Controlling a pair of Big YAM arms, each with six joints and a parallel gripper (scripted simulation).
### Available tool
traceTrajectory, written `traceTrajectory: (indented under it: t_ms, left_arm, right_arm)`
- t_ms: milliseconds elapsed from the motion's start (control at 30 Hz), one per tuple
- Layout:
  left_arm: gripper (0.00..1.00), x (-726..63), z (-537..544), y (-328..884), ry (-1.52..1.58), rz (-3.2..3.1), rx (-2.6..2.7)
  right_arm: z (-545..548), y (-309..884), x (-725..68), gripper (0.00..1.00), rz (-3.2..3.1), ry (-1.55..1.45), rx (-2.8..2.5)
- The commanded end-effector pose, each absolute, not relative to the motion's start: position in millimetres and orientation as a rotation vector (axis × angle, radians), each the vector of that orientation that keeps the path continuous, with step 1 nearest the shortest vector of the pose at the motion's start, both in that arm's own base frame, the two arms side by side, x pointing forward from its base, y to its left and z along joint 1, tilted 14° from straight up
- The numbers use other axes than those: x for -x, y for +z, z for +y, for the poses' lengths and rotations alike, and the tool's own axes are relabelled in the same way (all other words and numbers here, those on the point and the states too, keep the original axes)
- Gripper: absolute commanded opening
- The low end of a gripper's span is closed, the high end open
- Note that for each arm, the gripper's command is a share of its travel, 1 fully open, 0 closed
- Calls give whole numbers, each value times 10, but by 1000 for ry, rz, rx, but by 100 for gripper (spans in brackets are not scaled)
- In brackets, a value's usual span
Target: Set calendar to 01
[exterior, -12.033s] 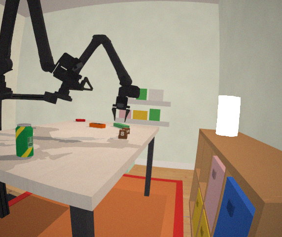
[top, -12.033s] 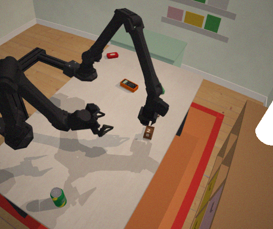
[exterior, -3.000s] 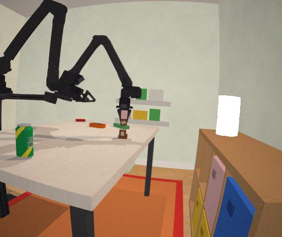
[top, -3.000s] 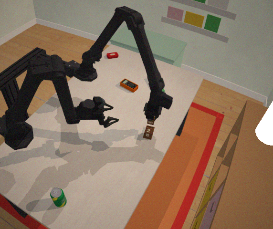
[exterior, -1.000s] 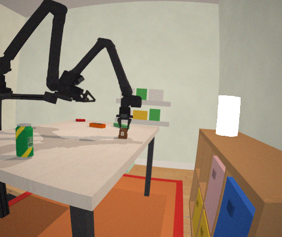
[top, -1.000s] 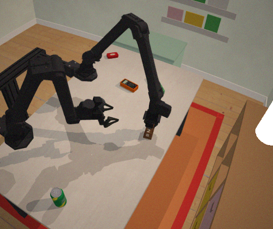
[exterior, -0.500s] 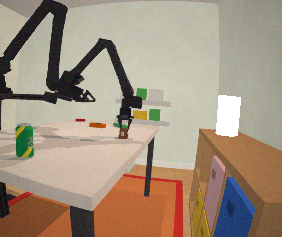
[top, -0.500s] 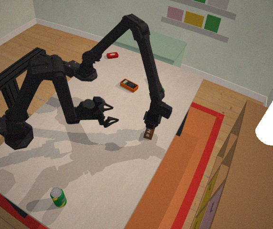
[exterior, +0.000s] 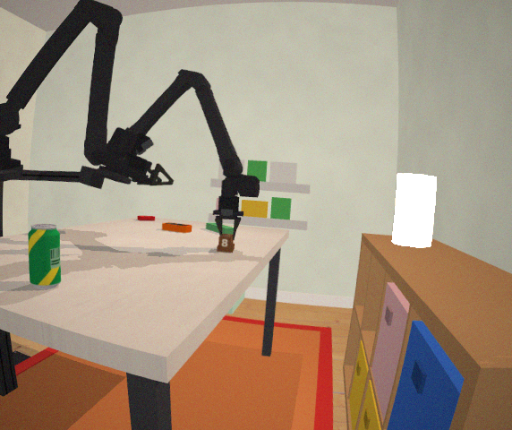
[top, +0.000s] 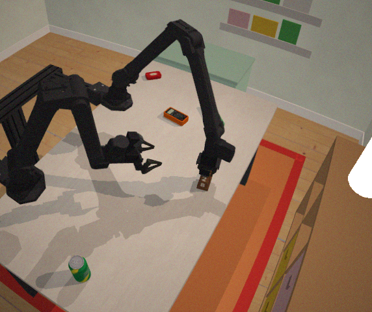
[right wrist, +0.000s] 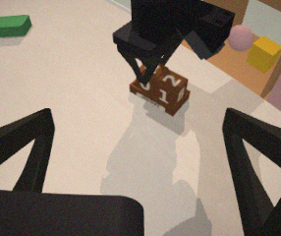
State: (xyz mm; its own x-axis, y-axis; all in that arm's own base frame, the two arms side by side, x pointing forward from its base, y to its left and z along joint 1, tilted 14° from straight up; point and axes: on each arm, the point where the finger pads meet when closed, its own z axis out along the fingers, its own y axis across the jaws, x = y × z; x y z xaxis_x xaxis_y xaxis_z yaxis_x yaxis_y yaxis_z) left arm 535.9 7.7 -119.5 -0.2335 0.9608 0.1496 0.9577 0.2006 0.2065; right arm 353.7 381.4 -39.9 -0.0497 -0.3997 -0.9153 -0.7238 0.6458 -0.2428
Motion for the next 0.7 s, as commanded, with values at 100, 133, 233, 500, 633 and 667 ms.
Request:
traceTrajectory:
  t_ms: [100,133,233,500,633,667]
  left_arm:
    - [35,-5401,193,-1432,387,2435,-1947]
    - [35,-5398,197,-1438,386,2436,-1948]
    - [35,-5458,73,-1227,387,2442,-1935]
    - [35,-5478,-2,-1182,387,2432,-1946]
    - [35,-5481,-3,-1182,388,2427,-1952]
    - [35,-5481,-3,-1182,388,2427,-1952]
  right_arm:
    - [3844,-329,-3563,100,1651,344,921]
    - [3844,-329,-3563,100,1651,344,921]
    - [3844,-329,-3563,100,1651,344,921]
    - [3844,-329,-3563,100,1651,344,921]
    - [3844,-329,-3563,100,1651,344,921]
    - [3844,-329,-3563,100,1651,344,921]
